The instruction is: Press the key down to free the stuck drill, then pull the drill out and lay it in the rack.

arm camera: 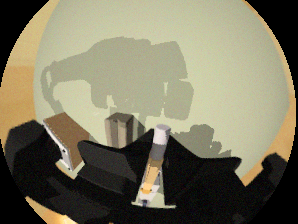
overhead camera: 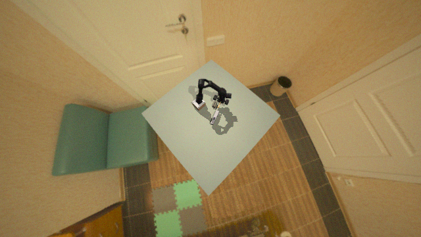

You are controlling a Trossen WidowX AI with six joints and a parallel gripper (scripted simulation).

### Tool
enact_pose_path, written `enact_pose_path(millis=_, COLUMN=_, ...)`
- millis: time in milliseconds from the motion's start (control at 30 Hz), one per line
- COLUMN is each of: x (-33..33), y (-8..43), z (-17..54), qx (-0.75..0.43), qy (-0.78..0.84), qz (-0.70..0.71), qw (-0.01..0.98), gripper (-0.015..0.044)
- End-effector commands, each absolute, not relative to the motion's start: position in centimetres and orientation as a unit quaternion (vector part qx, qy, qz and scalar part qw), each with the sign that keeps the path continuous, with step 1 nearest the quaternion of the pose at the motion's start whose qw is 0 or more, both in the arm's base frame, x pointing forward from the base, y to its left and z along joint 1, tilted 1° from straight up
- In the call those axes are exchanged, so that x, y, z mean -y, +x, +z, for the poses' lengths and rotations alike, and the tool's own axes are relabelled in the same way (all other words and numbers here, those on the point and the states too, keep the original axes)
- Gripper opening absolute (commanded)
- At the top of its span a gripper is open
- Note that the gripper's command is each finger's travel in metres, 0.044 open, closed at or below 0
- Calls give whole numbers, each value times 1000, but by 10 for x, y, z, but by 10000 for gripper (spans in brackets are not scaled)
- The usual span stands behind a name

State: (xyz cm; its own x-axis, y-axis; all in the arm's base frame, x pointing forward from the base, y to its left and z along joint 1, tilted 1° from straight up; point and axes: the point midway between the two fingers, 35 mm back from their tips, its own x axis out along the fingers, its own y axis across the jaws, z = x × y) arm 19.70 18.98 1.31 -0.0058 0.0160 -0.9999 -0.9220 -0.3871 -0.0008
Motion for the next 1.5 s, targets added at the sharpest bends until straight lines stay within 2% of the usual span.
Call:
enact_pose_path(millis=0, x=-189, y=190, z=14, qx=-387, qy=-584, qz=594, qw=397, gripper=0)
enact_pose_path(millis=1200, x=-176, y=130, z=15, qx=-388, qy=-583, qz=595, qw=395, gripper=0)
enact_pose_path(millis=1467, x=-176, y=132, z=1, qx=-388, qy=-583, qz=595, qw=395, gripper=0)
